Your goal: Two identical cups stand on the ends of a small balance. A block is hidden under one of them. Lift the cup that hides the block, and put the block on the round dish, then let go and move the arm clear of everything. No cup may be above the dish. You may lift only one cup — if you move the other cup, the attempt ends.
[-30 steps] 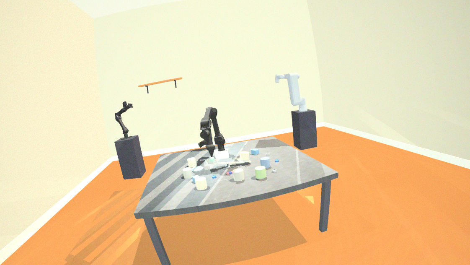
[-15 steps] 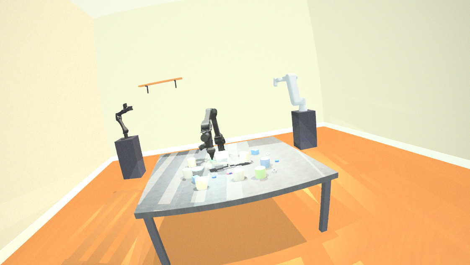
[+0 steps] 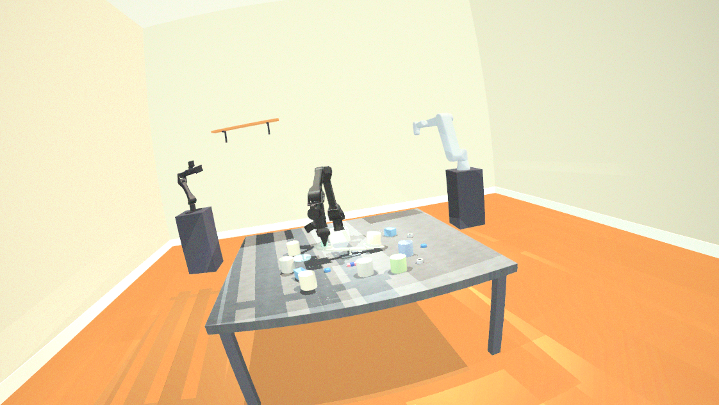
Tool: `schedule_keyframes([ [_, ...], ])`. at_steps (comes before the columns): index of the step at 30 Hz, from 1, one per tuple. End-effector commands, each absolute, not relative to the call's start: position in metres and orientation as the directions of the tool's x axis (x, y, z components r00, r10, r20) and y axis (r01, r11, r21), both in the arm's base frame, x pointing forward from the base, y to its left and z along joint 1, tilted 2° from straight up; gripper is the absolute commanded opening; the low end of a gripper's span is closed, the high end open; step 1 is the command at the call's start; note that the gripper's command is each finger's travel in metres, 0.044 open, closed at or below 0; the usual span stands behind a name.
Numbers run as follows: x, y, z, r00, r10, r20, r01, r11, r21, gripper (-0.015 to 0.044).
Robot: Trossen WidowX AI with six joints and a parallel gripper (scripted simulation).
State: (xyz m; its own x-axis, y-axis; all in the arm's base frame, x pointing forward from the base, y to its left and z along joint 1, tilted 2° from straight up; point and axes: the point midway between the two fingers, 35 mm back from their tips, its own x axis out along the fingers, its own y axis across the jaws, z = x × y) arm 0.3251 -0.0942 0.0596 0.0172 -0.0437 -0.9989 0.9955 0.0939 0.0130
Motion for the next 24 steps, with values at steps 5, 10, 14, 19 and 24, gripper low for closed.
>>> schedule_keyframes([
  [5, 0.324, -0.095, 0.058, 0.014, -0.046, -0.999, 0.996, 0.092, 0.009, 0.0075],
  [10, 0.327, -0.094, 0.067, 0.033, -0.064, -0.997, 0.991, 0.133, 0.024, 0.0],
  [14, 0.328, -0.094, 0.08, 0.031, -0.062, -0.998, 0.991, 0.129, 0.023, 0.0],
  [19, 0.329, -0.093, 0.102, 0.026, -0.057, -0.998, 0.993, 0.118, 0.019, 0.0],
  [24, 0.327, -0.092, 0.126, 0.02, -0.052, -0.998, 0.994, 0.106, 0.015, 0.0],
])
